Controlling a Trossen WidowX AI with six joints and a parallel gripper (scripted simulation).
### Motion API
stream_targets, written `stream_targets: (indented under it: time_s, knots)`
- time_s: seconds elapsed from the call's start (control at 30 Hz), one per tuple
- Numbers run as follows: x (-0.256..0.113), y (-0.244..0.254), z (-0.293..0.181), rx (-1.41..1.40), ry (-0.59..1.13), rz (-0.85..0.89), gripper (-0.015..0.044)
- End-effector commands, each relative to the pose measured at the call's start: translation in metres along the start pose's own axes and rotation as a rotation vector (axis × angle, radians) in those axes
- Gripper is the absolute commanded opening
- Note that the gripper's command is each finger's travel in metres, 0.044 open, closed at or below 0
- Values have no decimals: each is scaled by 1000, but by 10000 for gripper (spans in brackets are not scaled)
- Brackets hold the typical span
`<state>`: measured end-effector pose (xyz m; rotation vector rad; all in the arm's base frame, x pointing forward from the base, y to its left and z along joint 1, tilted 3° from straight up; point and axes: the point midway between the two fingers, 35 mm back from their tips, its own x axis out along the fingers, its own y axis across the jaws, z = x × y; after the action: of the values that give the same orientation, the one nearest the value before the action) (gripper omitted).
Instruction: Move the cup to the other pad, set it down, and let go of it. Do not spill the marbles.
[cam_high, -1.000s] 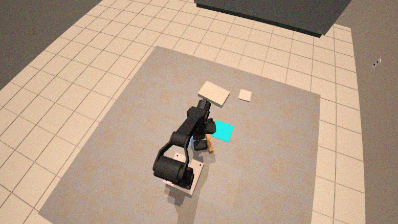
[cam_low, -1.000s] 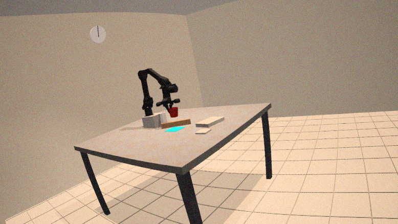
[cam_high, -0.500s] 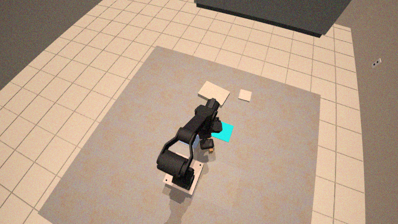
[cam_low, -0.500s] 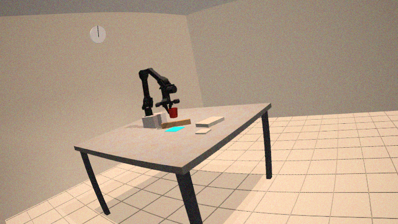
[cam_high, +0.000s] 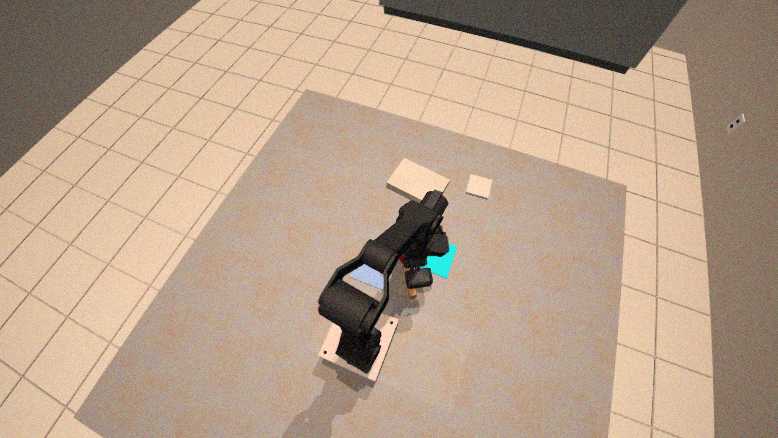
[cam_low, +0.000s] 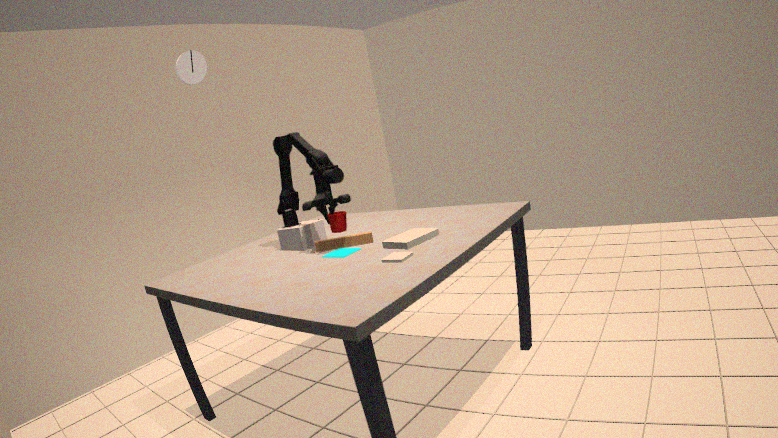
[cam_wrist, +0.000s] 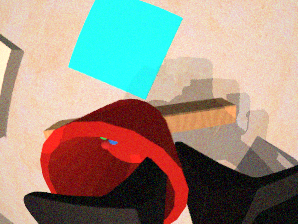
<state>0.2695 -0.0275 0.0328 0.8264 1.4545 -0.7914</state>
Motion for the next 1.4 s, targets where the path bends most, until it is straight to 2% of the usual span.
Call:
stream_targets:
  time_s: [0.0, 1.13, 1.37]
  knots:
    - [-1, 1, 12, -2, -6, -2, 0]
    - [-6, 7, 85, -2, -11, -2, 0]
    - [0, 7, 86, -2, -12, -2, 0]
